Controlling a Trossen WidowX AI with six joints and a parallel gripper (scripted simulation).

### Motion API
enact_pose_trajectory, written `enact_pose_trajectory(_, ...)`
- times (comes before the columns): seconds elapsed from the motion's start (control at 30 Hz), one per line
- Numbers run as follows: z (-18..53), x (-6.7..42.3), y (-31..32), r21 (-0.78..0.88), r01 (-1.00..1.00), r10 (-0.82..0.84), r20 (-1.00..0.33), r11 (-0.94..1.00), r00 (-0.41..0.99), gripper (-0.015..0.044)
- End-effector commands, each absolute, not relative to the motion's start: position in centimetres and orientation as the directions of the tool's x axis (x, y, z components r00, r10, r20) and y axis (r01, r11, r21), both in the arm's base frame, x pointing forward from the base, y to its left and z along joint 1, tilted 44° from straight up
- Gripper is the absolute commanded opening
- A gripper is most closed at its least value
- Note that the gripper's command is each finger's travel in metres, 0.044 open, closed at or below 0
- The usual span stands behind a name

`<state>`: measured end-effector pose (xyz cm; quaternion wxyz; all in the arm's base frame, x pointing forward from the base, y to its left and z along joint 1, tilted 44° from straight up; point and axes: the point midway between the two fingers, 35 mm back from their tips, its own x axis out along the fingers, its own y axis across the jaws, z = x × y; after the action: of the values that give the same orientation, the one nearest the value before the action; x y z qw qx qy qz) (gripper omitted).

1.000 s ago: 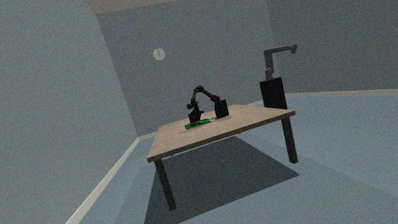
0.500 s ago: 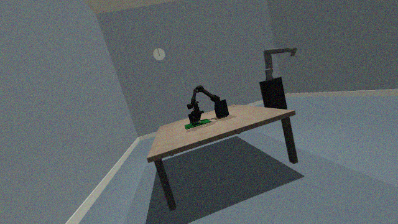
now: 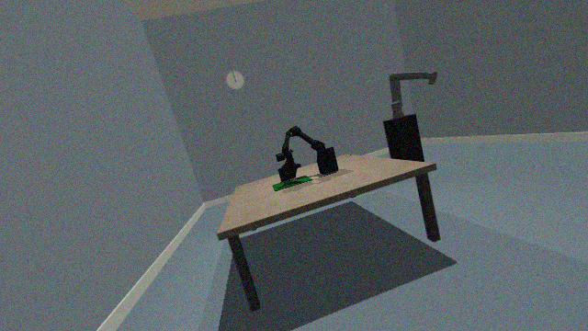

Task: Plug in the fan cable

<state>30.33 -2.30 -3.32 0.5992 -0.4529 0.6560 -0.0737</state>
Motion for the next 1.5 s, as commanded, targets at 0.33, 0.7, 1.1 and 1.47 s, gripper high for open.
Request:
enact_pose_trajectory(0.33,-3.13,30.86,-2.28,-0.647,-0.487,-0.682,-0.719,0.587,0.132,0.0000)
enact_pose_trajectory(0.7,-3.18,30.87,-2.23,-0.645,-0.492,-0.682,-0.719,0.584,0.132,0.0000)
enact_pose_trajectory(1.1,-3.28,30.58,-2.18,-0.641,-0.506,-0.682,-0.719,0.577,0.132,0.0000)
enact_pose_trajectory(1.47,-3.39,30.32,-2.11,-0.635,-0.523,-0.682,-0.719,0.568,0.132,0.0000)
